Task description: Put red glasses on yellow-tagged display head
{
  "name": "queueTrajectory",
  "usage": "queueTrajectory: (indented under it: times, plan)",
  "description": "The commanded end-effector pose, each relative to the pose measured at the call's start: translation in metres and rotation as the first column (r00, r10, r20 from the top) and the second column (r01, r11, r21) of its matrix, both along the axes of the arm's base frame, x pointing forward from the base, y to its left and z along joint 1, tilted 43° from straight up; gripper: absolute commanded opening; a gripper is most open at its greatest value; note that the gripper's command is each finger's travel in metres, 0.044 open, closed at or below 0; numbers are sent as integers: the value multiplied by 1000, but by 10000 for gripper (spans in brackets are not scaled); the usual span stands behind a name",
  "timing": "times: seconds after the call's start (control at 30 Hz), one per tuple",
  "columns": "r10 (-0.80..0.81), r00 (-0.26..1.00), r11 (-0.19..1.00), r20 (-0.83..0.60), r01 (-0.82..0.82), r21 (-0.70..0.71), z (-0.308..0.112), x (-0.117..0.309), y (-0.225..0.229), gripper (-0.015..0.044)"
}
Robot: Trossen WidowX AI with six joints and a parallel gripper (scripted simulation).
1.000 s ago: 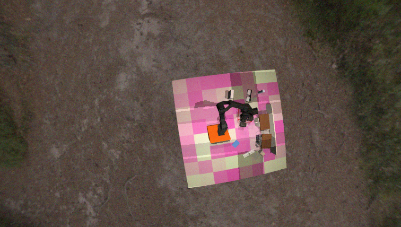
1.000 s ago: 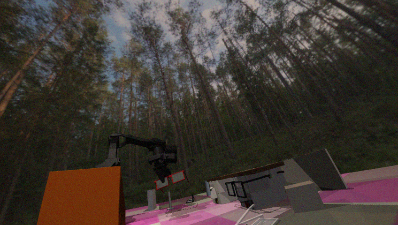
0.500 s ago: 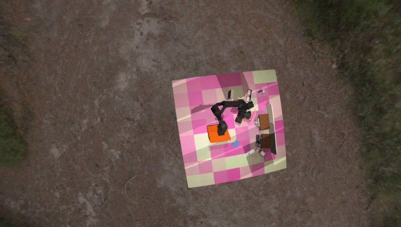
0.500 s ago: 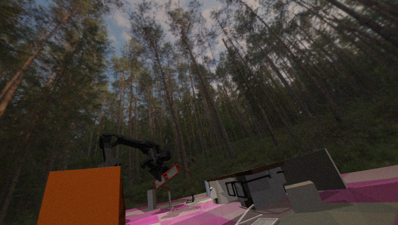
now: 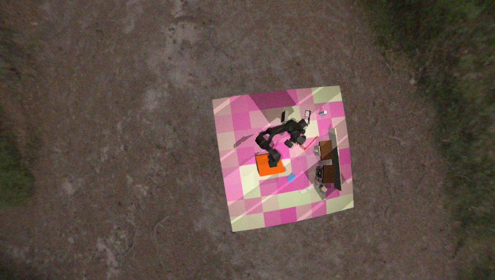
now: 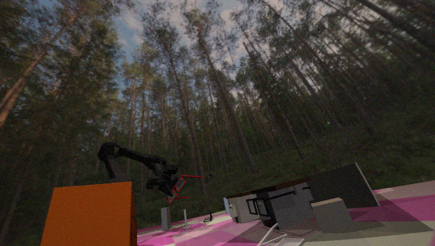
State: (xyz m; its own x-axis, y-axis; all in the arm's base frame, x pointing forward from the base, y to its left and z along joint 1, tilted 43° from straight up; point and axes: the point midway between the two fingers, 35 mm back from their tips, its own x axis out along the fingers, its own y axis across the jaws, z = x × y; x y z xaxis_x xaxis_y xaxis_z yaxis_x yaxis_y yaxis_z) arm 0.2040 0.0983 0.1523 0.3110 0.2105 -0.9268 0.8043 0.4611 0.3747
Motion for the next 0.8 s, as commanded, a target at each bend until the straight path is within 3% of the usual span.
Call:
queueTrajectory:
  times: [0.0, 0.4, 0.77]
  plan:
    - [-108, 994, 994, 20, 108, 37, 9, -7, 3, 0]
    - [-388, 921, 906, 39, 373, 198, 33, -23, 9, 0]
    - [-602, 798, 731, -26, 563, 386, 54, -39, 10, 0]
